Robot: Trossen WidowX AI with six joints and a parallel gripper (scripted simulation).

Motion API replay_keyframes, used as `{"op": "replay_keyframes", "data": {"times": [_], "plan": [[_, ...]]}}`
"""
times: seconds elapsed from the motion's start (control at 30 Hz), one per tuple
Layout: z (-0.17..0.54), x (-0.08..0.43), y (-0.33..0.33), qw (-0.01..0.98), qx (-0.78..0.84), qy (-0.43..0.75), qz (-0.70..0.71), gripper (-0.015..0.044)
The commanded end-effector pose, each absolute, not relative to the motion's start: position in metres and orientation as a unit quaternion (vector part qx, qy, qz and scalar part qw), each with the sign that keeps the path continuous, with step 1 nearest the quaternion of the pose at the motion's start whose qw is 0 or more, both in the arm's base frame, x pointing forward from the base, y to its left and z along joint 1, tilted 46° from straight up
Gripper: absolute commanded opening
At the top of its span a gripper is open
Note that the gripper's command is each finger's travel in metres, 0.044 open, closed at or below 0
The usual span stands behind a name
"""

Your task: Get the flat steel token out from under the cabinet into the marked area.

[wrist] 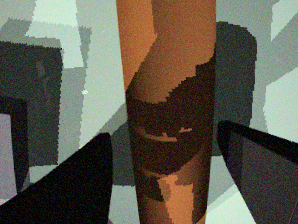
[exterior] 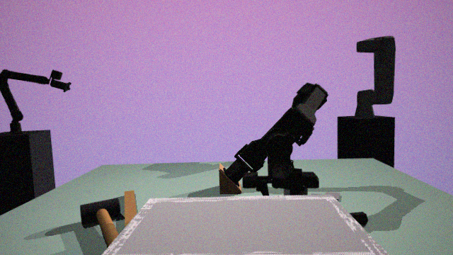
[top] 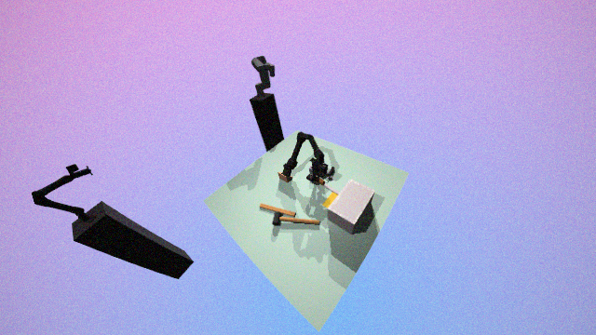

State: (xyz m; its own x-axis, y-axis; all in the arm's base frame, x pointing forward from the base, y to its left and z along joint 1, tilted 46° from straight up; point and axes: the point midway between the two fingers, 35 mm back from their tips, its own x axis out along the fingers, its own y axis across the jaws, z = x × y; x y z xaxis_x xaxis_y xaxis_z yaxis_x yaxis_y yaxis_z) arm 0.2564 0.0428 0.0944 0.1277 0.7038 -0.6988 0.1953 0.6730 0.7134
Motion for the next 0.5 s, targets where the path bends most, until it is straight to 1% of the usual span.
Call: {"op": "replay_keyframes", "data": {"times": [0.0, 0.43, 0.47], "plan": [[0.0939, 0.2564, 0.0432, 0.661, 0.356, 0.633, 0.193, 0.0270], [0.0912, 0.2550, 0.0466, 0.661, 0.355, 0.632, 0.193, 0.0270], [0.0919, 0.2561, 0.0455, 0.662, 0.352, 0.632, 0.195, 0.0244]]}}
